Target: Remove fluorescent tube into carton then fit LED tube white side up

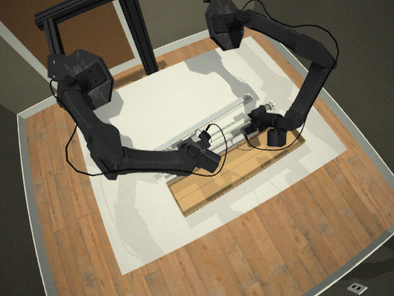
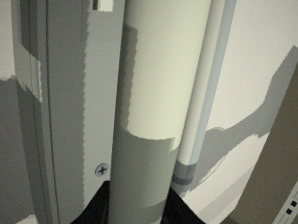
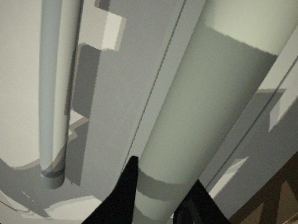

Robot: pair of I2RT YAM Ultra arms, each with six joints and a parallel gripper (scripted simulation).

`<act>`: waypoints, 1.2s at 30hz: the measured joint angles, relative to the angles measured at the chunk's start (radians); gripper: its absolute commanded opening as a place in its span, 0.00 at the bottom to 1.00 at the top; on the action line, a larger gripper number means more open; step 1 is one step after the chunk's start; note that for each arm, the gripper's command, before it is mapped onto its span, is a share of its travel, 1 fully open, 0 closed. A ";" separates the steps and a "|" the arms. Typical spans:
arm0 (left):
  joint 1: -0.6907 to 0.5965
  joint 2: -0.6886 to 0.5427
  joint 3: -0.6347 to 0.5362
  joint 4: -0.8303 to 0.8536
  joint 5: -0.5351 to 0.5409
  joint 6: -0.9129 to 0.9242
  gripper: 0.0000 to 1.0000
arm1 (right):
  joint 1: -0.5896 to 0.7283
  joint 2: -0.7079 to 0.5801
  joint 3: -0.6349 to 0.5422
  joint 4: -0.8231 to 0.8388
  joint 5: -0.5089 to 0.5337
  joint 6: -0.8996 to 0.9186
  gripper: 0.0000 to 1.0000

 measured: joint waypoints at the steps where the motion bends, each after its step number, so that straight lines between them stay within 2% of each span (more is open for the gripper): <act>1: 0.001 0.006 0.011 -0.011 0.002 -0.002 0.11 | 0.000 0.007 0.014 -0.015 -0.002 0.004 0.11; 18: 0.014 0.099 0.170 -0.169 0.036 -0.024 0.11 | -0.015 0.106 0.233 -0.227 -0.053 0.050 0.11; 28: 0.017 0.117 0.201 -0.199 0.043 -0.028 0.11 | -0.018 0.131 0.286 -0.272 -0.062 0.058 0.11; 29: 0.016 0.117 0.202 -0.199 0.043 -0.028 0.49 | -0.018 0.132 0.287 -0.273 -0.062 0.059 0.11; 36: 0.016 0.116 0.214 -0.169 0.048 -0.028 0.49 | -0.018 0.133 0.289 -0.274 -0.063 0.059 0.11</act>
